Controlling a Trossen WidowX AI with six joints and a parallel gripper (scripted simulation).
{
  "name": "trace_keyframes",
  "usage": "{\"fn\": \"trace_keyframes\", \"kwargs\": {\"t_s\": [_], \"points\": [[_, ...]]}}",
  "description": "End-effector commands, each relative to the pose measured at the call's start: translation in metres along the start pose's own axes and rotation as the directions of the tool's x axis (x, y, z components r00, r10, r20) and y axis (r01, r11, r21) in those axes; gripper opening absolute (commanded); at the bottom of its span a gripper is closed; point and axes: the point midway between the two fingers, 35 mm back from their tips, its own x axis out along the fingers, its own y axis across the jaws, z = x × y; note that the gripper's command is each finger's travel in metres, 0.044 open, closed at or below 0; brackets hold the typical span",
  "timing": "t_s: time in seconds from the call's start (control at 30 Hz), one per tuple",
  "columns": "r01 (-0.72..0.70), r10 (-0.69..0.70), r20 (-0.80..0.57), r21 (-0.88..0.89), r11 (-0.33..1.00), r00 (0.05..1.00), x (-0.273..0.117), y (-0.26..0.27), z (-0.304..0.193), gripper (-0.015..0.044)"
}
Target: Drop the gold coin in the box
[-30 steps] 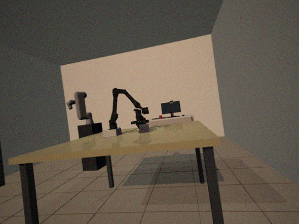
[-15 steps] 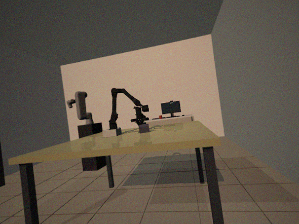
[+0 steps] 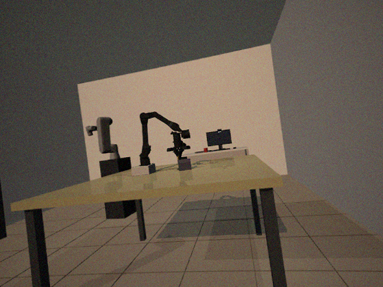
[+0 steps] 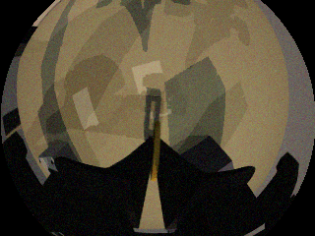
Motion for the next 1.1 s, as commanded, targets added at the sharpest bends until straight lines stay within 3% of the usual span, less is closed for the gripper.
{"fn": "trace_keyframes", "kwargs": {"t_s": [0.0, 0.4, 0.73, 1.07], "points": [[0.003, -0.003, 0.005, 0.002, 1.0, 1.0, -0.013, 0.0, 0.0, 0.0], [0.001, -0.001, 0.005, 0.022, 1.0, 1.0, -0.035, 0.003, -0.002, 0.0], [-0.001, -0.001, 0.005, 0.349, 0.937, 1.0, -0.035, 0.007, -0.004, 0.0], [-0.002, -0.001, 0.004, 0.643, 0.766, 1.0, -0.035, 0.011, -0.007, 0.0]]}}
